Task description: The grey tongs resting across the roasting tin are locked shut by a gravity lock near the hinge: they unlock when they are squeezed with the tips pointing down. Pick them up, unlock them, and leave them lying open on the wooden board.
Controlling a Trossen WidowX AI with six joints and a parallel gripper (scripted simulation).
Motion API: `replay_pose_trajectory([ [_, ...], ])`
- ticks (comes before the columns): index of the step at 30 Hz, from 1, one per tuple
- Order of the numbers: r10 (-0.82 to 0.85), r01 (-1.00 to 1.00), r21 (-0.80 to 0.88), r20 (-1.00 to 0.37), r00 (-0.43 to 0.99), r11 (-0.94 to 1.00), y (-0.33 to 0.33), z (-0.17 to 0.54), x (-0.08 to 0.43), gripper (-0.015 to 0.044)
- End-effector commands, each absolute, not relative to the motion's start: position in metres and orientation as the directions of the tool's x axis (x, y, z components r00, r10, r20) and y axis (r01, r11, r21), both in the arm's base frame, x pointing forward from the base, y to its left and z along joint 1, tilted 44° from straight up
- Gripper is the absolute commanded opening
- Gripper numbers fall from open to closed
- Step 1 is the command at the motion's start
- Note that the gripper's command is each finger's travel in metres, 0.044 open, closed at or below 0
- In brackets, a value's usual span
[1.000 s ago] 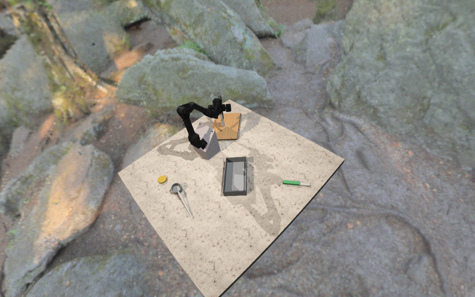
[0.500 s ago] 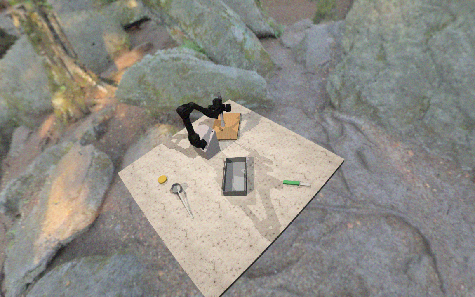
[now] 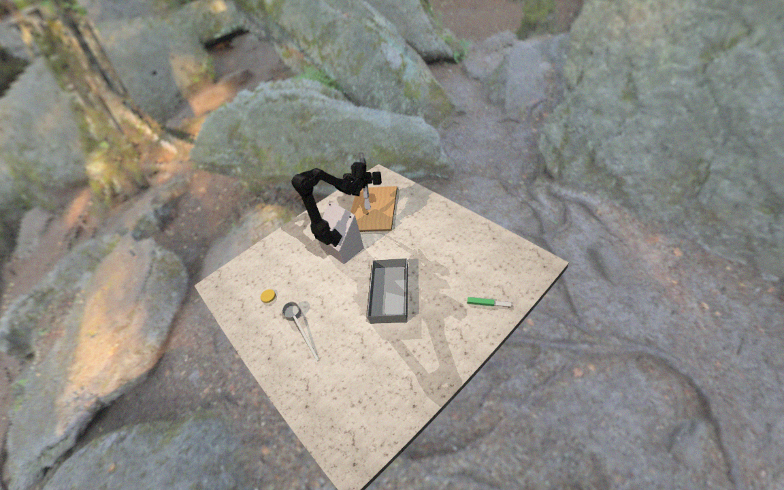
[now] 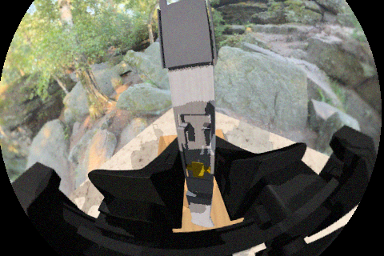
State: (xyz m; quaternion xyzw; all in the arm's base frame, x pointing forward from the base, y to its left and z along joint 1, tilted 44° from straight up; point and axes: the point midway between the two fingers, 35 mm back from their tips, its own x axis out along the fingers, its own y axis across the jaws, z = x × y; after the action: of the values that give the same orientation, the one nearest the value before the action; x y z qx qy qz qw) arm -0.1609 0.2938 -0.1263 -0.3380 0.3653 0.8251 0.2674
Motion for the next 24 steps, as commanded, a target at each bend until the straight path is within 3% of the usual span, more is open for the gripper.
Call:
replay_pose_trajectory([
  [1,0.182,-0.688,0.421,-0.762,-0.622,-0.59,0.298,-0.129,-0.163,-0.015],
  [24,-0.053,-0.713,0.42,-0.878,-0.475,-0.561,0.307,-0.172,-0.174,-0.015],
])
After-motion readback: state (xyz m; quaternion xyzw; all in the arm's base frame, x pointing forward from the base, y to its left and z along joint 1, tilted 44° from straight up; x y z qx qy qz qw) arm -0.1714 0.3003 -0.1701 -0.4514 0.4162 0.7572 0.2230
